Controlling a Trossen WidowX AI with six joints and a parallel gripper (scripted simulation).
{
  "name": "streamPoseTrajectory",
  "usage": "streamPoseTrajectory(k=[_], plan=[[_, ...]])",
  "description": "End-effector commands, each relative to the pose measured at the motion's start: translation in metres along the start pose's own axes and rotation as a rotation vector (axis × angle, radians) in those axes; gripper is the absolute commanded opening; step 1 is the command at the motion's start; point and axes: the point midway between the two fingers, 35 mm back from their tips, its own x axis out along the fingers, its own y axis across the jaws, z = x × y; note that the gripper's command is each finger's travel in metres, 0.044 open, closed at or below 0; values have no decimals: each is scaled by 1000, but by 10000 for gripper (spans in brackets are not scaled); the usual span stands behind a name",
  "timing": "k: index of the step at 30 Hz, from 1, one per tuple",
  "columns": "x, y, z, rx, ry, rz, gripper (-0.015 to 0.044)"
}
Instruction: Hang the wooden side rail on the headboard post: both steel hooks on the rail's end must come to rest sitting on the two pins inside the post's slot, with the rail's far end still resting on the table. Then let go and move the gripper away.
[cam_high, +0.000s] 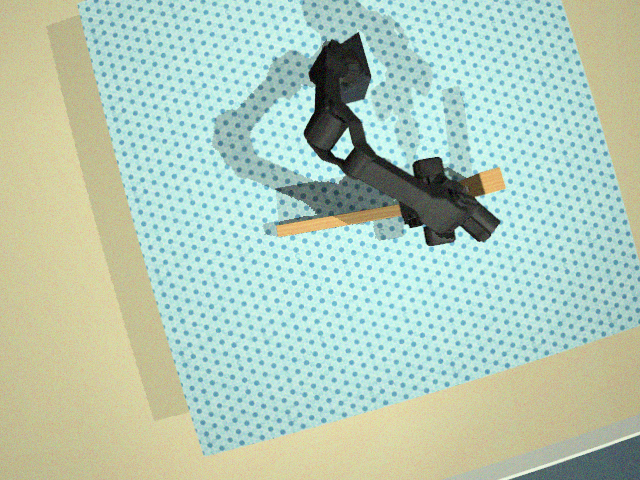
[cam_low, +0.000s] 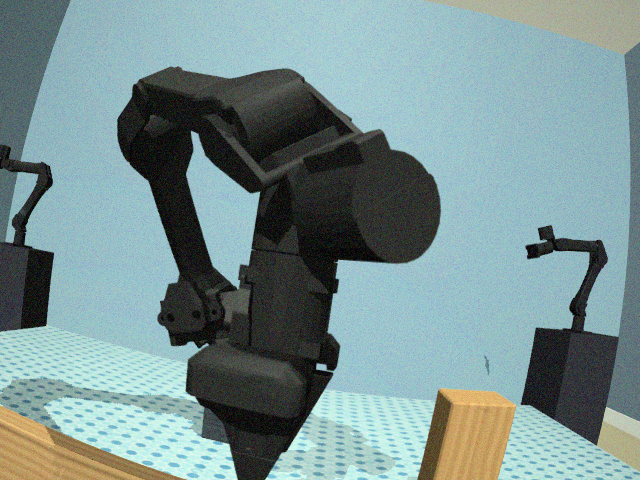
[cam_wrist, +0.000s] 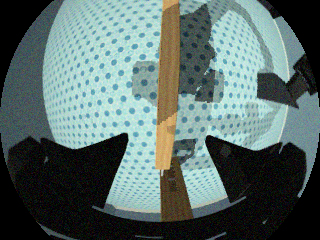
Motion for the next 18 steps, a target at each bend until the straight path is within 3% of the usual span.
streamPoseTrajectory(k=[1,18], plan=[[9,-1,1,-5,-6,5,440],[34,0,1,-10,-5,2,440]])
